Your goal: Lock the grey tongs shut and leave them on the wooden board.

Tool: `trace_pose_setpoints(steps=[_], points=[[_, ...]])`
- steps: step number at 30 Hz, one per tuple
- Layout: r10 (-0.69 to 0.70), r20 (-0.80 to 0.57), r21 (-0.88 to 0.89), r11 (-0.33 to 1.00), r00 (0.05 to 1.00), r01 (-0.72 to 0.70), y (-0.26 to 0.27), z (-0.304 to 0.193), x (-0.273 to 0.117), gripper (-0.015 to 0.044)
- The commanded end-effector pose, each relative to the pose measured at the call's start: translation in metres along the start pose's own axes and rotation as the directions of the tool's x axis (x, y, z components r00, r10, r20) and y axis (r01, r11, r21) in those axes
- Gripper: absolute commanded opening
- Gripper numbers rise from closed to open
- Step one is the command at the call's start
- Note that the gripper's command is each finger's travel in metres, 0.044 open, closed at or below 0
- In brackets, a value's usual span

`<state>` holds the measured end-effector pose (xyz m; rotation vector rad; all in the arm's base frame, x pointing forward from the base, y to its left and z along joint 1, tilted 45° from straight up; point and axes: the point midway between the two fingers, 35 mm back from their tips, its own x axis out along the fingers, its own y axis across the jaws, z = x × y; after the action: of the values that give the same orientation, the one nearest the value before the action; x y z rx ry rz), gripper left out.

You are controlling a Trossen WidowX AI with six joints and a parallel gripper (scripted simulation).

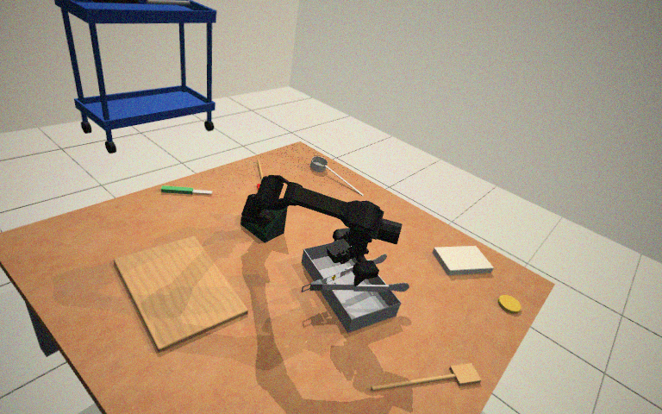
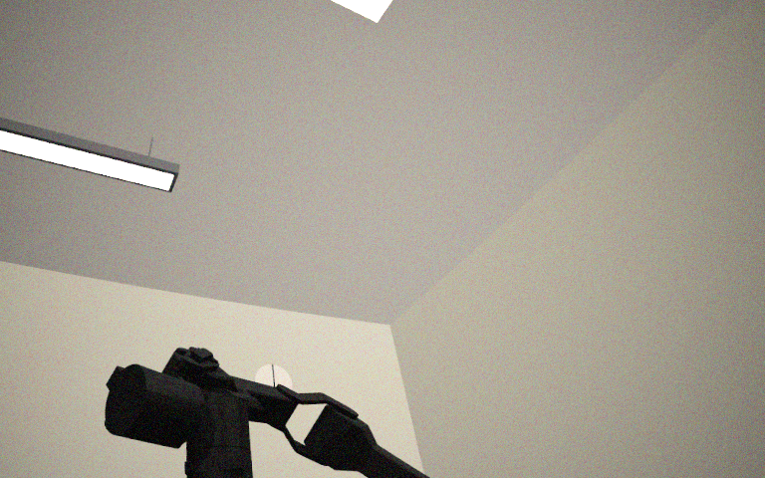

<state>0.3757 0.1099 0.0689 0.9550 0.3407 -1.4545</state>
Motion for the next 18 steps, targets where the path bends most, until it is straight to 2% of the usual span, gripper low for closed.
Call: trace_pose_setpoints(steps=[1, 18], points=[[0.001, 0.006, -0.007, 1.000, 1.000, -0.001, -0.001, 0.001, 0.007, 0.0440], [0.002, 0.006, -0.007, 1.000, 1.000, -0.002, -0.001, 0.001, 0.035, 0.0440]])
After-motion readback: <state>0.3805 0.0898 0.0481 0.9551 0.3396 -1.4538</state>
